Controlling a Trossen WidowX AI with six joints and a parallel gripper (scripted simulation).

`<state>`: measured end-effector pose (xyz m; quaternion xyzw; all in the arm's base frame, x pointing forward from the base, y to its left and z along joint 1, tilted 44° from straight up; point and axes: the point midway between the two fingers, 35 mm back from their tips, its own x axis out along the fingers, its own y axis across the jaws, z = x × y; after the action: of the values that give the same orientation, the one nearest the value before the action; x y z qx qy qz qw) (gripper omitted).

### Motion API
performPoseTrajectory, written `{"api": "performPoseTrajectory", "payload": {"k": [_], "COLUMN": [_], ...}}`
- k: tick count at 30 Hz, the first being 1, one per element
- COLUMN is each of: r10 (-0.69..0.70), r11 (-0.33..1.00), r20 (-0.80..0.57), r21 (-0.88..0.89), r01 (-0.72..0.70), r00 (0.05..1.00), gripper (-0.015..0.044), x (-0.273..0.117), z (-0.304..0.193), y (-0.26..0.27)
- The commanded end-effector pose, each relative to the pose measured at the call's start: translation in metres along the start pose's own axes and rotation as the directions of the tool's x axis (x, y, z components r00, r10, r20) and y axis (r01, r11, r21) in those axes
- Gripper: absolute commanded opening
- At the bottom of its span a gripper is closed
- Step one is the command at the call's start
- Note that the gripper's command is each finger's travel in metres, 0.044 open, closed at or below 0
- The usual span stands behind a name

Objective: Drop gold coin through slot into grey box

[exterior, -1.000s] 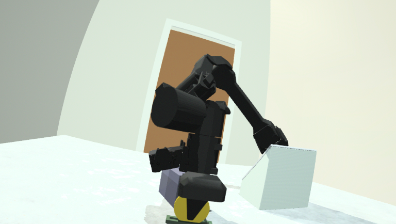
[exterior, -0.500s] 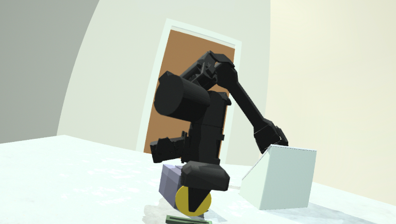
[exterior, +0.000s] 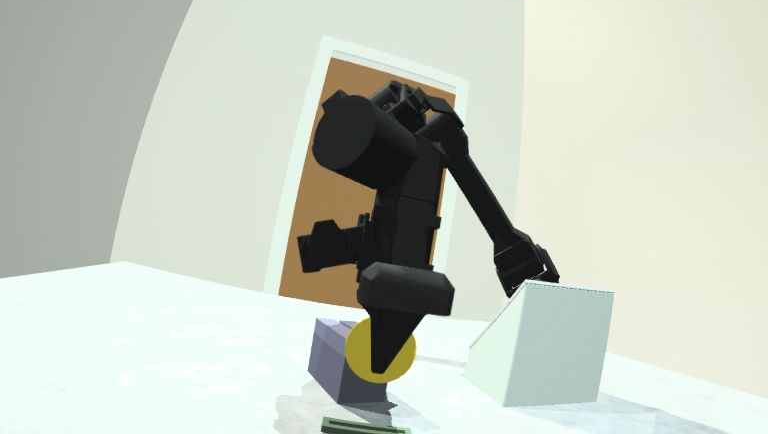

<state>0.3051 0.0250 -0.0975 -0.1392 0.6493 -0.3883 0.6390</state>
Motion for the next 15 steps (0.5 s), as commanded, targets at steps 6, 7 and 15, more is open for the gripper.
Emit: {"api": "performPoseTrajectory", "payload": {"k": [6,7,15], "r10": [0.008,0.007,0.007], "r11": [1.0,1.0,1.0], "r20": [0.001,0.001,0.001], "r21": [0.008,0.008,0.03], "r01": [-0.008,-0.007,-0.007], "r00": [1.0,1.0,1.0], "gripper": [0.0,0.0,0.0], "x": [-0.026,-0.029,-0.041], "z": [0.0,0.0,-0.002], "y": [-0.001,-0.001,-0.002]}}
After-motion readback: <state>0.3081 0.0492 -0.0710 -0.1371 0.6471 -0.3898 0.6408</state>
